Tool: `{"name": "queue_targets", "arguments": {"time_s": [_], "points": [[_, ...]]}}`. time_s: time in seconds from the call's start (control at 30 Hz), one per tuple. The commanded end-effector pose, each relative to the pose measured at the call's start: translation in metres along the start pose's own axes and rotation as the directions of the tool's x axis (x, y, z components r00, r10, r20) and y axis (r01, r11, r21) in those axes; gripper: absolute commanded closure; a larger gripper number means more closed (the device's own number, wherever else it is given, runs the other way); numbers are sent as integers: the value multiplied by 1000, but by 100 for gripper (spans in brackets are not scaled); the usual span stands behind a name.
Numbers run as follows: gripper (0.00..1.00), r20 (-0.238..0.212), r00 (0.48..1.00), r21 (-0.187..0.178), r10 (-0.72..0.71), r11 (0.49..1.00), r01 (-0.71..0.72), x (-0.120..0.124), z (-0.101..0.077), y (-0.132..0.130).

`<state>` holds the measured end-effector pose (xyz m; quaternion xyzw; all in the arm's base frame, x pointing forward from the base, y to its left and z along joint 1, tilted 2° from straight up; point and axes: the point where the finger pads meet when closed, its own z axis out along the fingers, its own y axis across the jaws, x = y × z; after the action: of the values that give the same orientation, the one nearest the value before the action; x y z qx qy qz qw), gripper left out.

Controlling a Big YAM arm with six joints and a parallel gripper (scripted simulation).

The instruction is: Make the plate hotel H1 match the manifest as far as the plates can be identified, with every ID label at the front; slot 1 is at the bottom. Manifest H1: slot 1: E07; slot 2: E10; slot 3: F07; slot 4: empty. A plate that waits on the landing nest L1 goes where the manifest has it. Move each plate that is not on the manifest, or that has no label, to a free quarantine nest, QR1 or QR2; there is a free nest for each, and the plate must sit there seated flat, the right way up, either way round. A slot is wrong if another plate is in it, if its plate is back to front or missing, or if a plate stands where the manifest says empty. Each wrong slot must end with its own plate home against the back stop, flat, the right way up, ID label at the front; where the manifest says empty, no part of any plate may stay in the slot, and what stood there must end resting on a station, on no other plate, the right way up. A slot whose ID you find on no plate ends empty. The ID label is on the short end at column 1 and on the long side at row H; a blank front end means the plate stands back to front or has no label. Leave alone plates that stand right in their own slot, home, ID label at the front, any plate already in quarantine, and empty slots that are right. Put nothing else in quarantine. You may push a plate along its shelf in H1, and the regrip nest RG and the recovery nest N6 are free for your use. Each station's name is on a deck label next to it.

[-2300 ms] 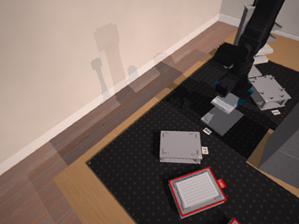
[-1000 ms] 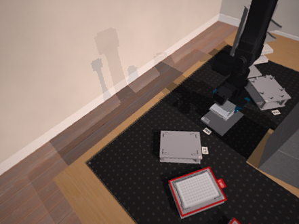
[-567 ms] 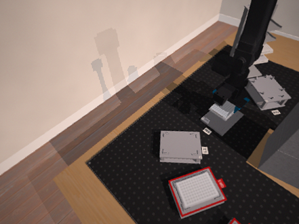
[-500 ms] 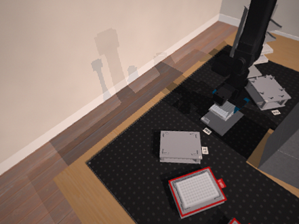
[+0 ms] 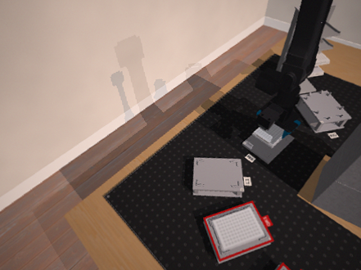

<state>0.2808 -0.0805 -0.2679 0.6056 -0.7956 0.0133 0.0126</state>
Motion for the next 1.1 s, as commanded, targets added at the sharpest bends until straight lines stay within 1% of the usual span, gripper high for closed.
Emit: {"name": "queue_targets", "arguments": {"time_s": [0.0,0.13,0.17,0.23,0.3,0.7,0.73,0.8,0.87,1.07], "points": [[14,-1,1000,12,4,1000,-4,5,4,-5],[14,-1,1000,9,4,1000,-4,5,6,-5],[14,-1,1000,32,6,999,-6,5,0,-14],[14,-1,1000,12,4,1000,-4,5,8,-6],[14,-1,1000,9,4,1000,-4,5,9,-5],[14,-1,1000,12,4,1000,-4,5,16,-5],[14,-1,1000,26,5,1000,-5,5,10,-13],[14,-1,1000,9,4,1000,-4,5,18,-5],[14,-1,1000,12,4,1000,-3,5,19,-5],[14,-1,1000,8,5,1000,-5,5,23,-4]]}}
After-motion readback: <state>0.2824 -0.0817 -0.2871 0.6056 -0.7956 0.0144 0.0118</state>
